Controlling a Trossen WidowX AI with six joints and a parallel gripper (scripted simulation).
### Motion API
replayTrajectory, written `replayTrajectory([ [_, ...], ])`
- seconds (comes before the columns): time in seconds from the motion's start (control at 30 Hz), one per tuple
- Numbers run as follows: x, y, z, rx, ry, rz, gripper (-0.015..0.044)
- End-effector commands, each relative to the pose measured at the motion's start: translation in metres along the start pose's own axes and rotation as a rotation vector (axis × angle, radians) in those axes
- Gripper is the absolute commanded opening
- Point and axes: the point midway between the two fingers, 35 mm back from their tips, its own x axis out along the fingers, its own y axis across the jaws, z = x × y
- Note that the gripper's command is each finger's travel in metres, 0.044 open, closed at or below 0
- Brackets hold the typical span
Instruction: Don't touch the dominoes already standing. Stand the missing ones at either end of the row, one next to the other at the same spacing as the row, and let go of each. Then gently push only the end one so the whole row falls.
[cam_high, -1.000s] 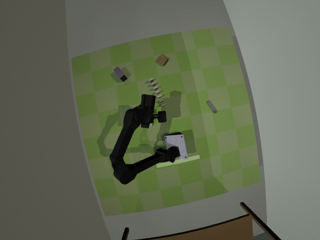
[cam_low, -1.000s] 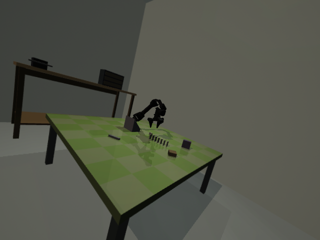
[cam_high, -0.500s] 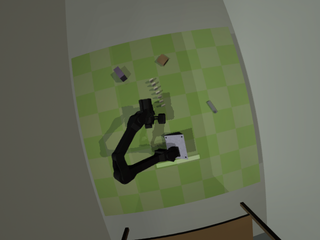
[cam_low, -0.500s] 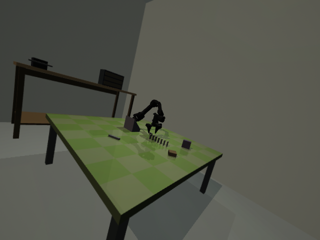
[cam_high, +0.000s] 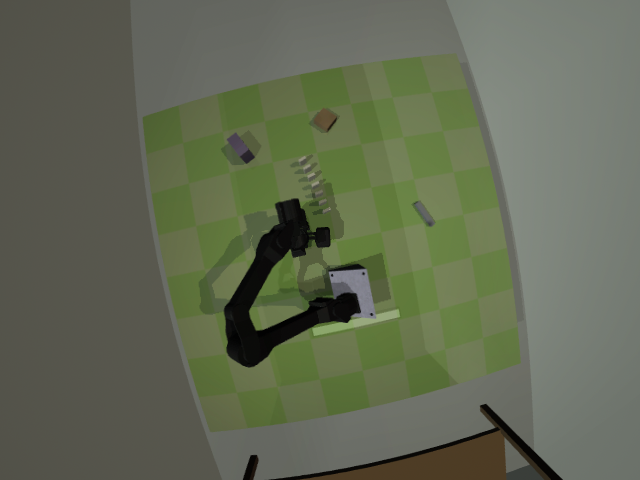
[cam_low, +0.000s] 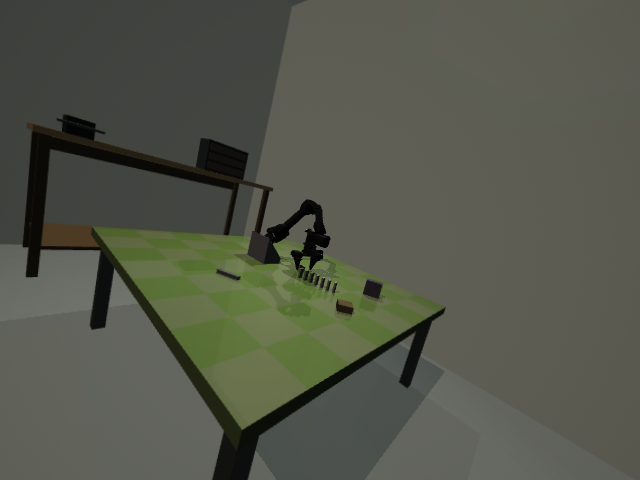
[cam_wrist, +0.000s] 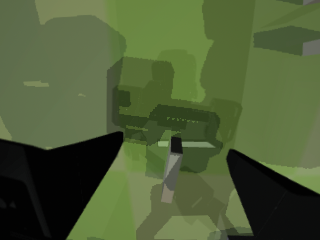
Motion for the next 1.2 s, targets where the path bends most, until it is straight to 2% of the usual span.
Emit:
replayTrajectory([
  [0.0, 0.002, -0.001, -0.002, 0.01, 0.006, 0.004, 0.044],
  [0.07, 0.002, -0.001, -0.002, 0.01, 0.006, 0.004, 0.044],
  [0.6, 0.002, -0.001, -0.002, 0.01, 0.006, 0.004, 0.0024],
  [0.9, -0.005, 0.0, -0.002, 0.01, 0.006, 0.003, 0.0024],
  [1.17, -0.104, 0.007, -0.005, 0.011, 0.007, -0.001, 0.0024],
])
